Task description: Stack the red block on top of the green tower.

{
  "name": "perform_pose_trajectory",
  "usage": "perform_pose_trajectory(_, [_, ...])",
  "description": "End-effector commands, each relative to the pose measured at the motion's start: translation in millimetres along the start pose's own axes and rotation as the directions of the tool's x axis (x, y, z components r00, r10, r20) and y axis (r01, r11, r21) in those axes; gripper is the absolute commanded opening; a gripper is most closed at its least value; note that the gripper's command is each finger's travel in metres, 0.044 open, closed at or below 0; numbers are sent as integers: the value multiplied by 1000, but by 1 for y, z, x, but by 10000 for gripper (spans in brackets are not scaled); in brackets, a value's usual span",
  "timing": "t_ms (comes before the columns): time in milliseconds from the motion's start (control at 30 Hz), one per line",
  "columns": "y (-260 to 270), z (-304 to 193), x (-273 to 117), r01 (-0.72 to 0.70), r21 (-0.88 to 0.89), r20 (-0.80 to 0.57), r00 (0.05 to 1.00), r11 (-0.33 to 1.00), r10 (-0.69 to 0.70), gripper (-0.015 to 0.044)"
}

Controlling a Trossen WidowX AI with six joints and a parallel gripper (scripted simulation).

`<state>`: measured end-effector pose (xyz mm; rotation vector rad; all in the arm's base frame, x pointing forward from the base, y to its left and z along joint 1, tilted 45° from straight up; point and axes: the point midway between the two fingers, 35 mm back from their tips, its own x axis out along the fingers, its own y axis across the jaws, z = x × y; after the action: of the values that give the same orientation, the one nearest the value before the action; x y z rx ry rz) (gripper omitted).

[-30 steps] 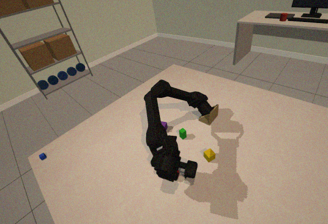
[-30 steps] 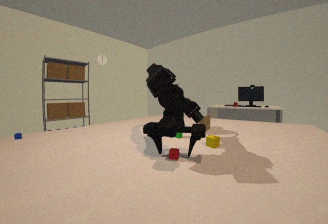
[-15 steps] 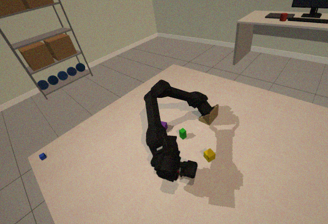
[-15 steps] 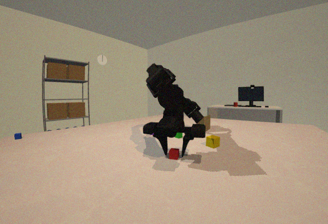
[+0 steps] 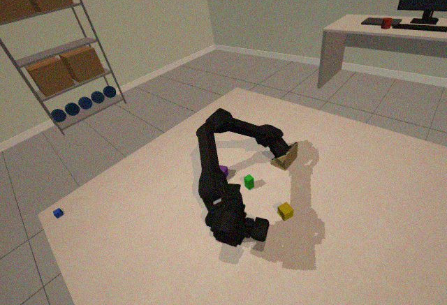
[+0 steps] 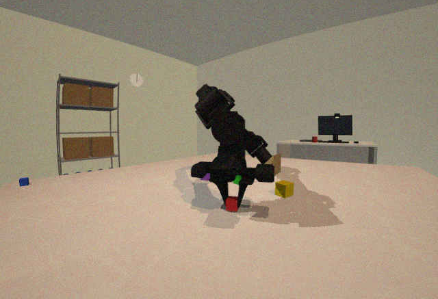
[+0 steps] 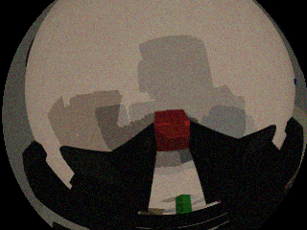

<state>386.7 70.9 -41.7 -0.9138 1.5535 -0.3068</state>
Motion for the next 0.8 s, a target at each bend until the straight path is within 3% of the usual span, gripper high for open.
perform_pose_trajectory(0, [1,2,-14,-2,3,8,1000,1000,2,0])
perform_pose_trajectory(767, [2,1,-110,-3,1,8,1000,1000,3,0])
